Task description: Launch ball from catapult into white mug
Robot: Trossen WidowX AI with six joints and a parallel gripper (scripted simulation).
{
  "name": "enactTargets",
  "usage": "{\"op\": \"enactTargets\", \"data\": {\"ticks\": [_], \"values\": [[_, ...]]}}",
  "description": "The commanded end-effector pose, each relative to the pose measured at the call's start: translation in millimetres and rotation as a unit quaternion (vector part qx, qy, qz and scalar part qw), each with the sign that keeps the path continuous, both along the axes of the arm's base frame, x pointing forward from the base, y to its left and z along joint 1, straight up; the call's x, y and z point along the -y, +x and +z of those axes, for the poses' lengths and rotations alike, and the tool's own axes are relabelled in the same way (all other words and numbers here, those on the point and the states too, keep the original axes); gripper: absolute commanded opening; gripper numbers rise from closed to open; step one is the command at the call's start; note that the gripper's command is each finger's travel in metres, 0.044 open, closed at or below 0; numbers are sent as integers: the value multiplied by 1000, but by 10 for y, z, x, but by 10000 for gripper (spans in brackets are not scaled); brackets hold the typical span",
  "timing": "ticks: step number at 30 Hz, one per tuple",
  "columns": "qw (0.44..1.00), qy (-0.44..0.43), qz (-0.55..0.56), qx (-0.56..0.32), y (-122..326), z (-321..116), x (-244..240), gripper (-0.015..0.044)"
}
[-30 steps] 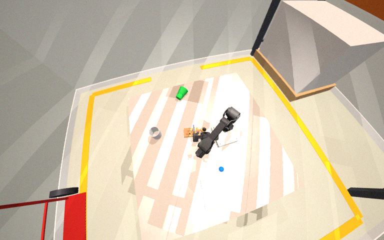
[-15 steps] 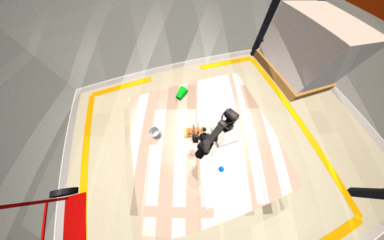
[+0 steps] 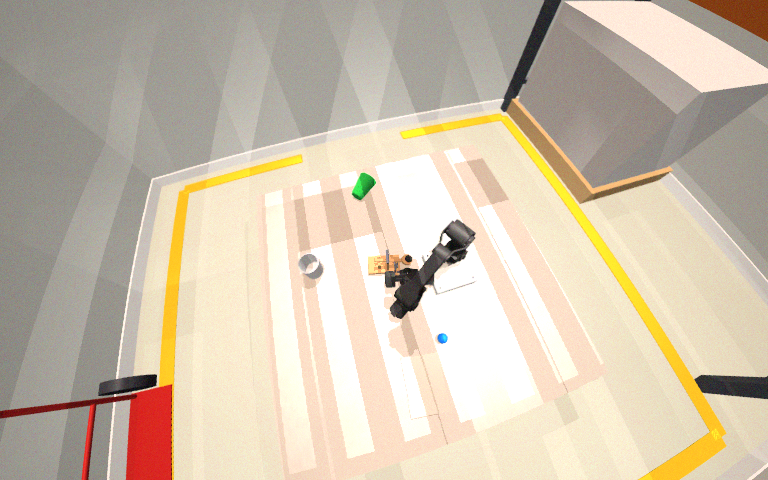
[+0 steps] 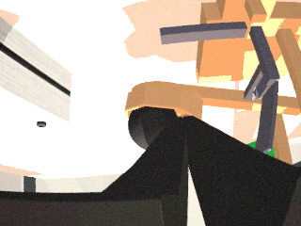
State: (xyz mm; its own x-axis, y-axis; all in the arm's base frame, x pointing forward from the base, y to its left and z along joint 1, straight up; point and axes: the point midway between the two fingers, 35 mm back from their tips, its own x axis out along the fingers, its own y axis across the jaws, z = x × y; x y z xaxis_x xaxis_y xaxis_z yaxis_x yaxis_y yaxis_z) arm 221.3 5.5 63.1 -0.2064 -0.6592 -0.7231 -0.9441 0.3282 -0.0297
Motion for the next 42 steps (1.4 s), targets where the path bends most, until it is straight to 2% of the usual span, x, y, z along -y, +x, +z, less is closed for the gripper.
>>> {"op": "enactTargets", "data": {"ticks": [1, 36, 39, 42], "values": [[1000, -2, 3, -5, -13, -85, 11, 0], [1000, -2, 3, -5, -56, -709, 43, 0], [1000, 3, 11, -1, 26, -512, -69, 0], [1000, 14, 27, 8, 128, -40, -297, 0]]}}
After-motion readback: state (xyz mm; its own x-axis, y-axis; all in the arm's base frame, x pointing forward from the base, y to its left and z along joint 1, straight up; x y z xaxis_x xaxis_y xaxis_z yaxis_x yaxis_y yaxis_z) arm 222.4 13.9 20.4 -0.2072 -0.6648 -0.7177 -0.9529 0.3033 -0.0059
